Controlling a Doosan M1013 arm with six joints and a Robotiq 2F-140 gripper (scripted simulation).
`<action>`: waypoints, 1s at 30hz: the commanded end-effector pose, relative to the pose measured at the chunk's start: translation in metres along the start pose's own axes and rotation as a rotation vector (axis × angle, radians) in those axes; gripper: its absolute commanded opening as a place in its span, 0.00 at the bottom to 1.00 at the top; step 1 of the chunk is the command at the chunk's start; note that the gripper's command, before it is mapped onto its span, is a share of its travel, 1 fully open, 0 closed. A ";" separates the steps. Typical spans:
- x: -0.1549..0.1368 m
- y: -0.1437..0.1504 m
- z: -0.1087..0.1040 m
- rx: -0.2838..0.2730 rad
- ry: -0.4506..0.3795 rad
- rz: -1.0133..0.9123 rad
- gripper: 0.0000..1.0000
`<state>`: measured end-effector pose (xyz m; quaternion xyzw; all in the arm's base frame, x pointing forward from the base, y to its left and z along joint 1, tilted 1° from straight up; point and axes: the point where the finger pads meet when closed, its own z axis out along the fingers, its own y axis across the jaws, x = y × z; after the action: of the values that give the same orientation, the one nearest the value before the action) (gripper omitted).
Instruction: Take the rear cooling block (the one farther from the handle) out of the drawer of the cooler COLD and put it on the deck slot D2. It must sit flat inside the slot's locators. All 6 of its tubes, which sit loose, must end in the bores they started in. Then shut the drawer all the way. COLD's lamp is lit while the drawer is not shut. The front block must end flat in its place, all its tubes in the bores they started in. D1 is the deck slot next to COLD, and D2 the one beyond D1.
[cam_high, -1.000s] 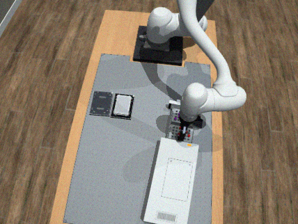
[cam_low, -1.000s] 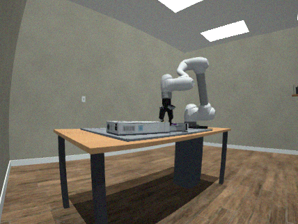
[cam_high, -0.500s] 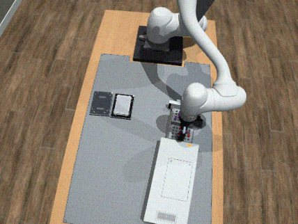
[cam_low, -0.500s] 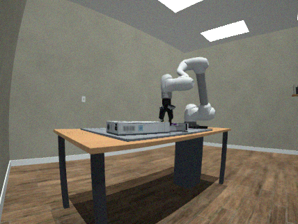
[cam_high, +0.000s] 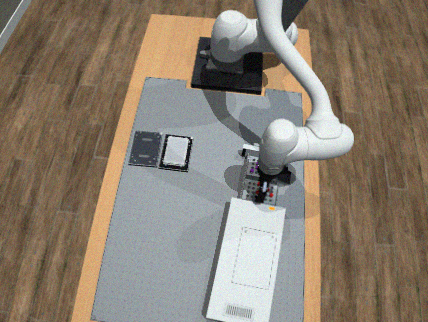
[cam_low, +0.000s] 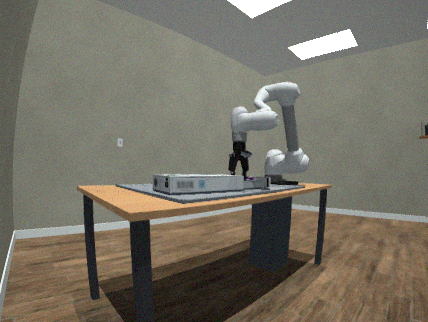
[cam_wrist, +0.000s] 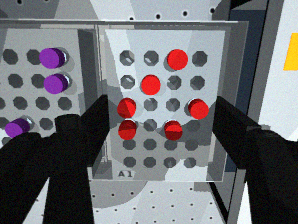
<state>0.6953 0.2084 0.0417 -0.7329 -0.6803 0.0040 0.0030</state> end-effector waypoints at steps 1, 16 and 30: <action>0.000 0.000 -0.003 -0.001 0.001 0.000 0.10; 0.000 0.000 -0.007 -0.001 0.001 0.000 0.10; 0.000 0.000 -0.011 -0.001 0.001 0.000 0.10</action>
<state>0.6952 0.2084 0.0505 -0.7329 -0.6803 0.0042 0.0031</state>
